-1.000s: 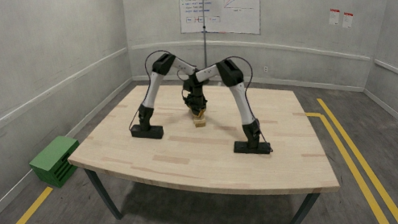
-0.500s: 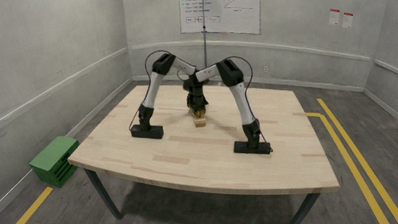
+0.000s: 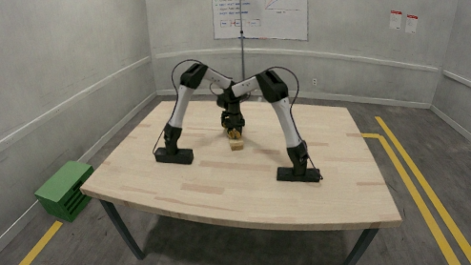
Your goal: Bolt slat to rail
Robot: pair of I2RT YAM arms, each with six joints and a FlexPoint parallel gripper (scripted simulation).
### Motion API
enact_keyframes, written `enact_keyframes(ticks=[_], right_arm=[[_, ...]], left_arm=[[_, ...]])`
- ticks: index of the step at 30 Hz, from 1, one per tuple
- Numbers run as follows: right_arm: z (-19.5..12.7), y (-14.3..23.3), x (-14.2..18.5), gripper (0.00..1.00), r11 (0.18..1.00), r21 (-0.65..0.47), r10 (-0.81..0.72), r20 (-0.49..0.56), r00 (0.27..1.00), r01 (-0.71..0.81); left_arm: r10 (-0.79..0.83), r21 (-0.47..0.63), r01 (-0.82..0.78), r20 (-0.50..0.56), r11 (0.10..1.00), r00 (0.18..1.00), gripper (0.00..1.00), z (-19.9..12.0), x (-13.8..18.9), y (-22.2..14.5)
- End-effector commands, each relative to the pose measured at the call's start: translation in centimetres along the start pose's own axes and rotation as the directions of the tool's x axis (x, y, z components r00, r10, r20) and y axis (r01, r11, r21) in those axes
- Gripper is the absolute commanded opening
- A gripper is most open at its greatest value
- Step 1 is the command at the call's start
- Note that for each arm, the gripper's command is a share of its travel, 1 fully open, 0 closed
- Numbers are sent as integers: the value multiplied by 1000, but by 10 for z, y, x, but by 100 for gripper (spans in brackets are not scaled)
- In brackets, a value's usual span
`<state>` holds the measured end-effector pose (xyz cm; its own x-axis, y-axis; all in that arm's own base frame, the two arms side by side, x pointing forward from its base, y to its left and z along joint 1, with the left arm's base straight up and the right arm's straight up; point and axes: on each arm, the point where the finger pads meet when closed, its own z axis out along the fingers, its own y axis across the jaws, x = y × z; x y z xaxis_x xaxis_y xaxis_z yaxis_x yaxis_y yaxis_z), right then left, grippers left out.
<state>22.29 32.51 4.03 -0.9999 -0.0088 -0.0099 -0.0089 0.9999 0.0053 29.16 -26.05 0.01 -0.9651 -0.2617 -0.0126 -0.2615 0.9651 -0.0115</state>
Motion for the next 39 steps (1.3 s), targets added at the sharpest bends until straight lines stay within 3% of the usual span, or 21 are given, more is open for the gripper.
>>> enact_keyframes(ticks=[1,7,14,16,23,39], right_arm=[[-4,4,-4,14,983,-9,185,1,983,-185],[-4,4,-4,14,911,-7,411,-2,912,-411],[-4,4,-4,14,764,-4,645,-5,764,-645],[-4,4,-4,14,764,-4,645,-5,764,-645],[-4,4,-4,14,581,0,814,-5,581,-814],[-4,4,-4,14,575,0,818,-5,575,-818]], left_arm=[[0,17,0,8,1000,1000,67,-5,-1,-4],[0,17,0,8,1000,1000,67,-5,-1,-4],[0,17,0,8,1000,1000,67,-5,-1,-4],[0,17,0,8,1000,1000,67,-5,-1,-4],[0,17,0,8,1000,1000,67,-5,-1,-4],[0,17,0,8,1000,1000,67,-5,-1,-4]])
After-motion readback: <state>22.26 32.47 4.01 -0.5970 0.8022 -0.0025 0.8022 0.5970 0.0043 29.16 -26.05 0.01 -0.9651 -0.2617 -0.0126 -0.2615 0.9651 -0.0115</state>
